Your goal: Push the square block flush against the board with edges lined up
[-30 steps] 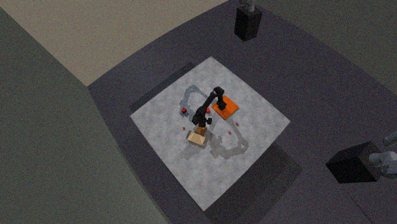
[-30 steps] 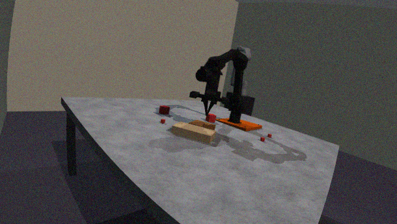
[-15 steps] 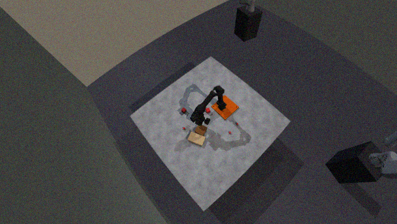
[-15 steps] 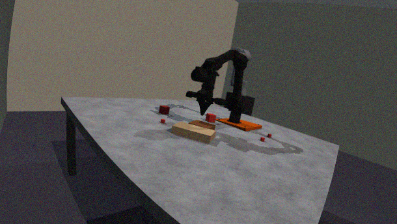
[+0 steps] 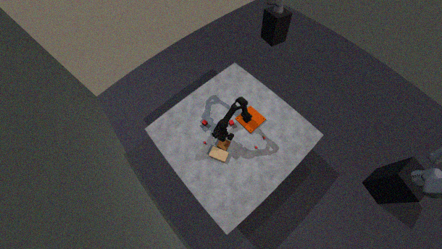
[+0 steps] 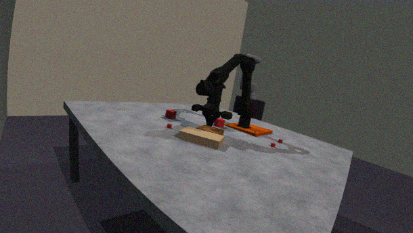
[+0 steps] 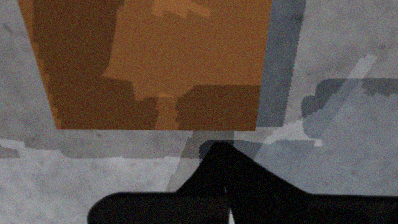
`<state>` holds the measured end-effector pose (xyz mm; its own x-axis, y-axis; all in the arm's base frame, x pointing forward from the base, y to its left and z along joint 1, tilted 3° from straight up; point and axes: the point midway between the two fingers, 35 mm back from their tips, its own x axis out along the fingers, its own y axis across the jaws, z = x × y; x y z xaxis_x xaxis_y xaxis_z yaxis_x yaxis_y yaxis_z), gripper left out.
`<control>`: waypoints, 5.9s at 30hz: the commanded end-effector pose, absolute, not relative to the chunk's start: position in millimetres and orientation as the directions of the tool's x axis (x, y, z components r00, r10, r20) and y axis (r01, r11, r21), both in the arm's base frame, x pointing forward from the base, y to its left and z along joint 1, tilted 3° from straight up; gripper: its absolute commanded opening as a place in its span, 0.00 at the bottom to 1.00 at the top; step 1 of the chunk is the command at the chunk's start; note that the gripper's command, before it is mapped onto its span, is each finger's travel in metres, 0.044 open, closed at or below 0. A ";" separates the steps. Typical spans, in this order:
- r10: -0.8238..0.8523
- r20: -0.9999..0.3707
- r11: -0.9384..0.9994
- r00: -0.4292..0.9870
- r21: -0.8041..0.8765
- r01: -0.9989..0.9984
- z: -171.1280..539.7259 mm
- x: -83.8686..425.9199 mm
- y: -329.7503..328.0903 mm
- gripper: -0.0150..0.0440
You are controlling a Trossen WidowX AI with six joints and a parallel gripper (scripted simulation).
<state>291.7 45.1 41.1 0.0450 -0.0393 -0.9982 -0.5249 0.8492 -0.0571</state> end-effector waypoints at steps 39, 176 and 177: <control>-0.044 -0.998 0.851 0.044 -0.060 -0.522 41.2 299.4 45.5 0.25; -0.038 -0.998 0.597 0.050 0.017 0.802 42.0 363.8 97.2 0.25; -0.039 -0.998 0.597 0.050 0.017 0.802 42.1 364.9 96.0 0.25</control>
<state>363.2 99.8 44.9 0.0626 -0.0400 -0.9972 0.8034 0.5949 0.0266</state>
